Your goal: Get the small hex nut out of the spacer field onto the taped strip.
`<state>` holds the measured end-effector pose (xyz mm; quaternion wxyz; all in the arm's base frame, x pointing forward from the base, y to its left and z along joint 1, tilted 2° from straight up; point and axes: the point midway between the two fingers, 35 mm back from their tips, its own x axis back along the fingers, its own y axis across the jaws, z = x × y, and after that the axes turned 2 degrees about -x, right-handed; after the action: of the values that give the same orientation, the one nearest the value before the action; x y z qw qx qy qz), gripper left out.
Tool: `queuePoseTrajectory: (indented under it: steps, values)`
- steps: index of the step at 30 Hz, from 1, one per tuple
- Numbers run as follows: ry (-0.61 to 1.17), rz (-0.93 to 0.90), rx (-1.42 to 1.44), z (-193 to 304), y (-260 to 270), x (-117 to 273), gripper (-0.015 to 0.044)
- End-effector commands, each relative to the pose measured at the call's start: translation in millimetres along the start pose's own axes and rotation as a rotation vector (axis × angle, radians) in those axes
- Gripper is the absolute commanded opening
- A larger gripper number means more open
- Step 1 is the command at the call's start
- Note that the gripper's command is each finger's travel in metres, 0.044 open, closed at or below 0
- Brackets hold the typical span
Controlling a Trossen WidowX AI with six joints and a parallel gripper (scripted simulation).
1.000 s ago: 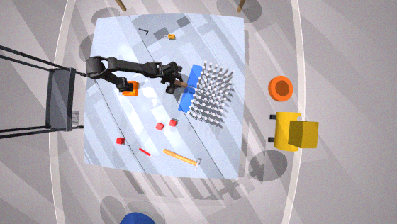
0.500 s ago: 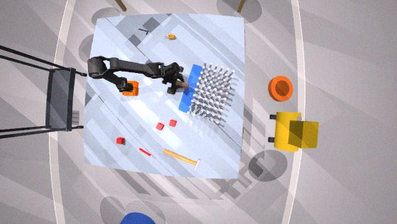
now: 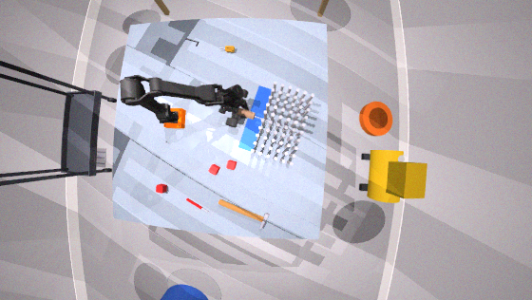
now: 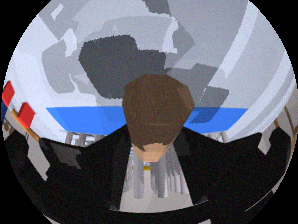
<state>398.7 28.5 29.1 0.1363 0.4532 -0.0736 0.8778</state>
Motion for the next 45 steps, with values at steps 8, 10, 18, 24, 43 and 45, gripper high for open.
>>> queuePoseTrajectory:
  steps: [8, 10, 18, 24, 43, 45]
  values:
    - [0.012, 0.006, 0.002, 11.6, -1.6, -3.0, 0.0]
    - [0.012, 0.006, 0.002, 12.7, -1.5, -3.7, 0.0]
    - [0.013, 0.006, 0.002, 15.9, -1.1, -5.9, 0.0]
    - [0.013, 0.006, 0.002, 15.6, -1.2, -6.4, 0.0]
    - [0.013, 0.006, 0.002, 5.9, -0.7, -20.7, 0.0]
    - [0.013, 0.006, 0.002, 4.7, -0.6, -22.3, 0.0]
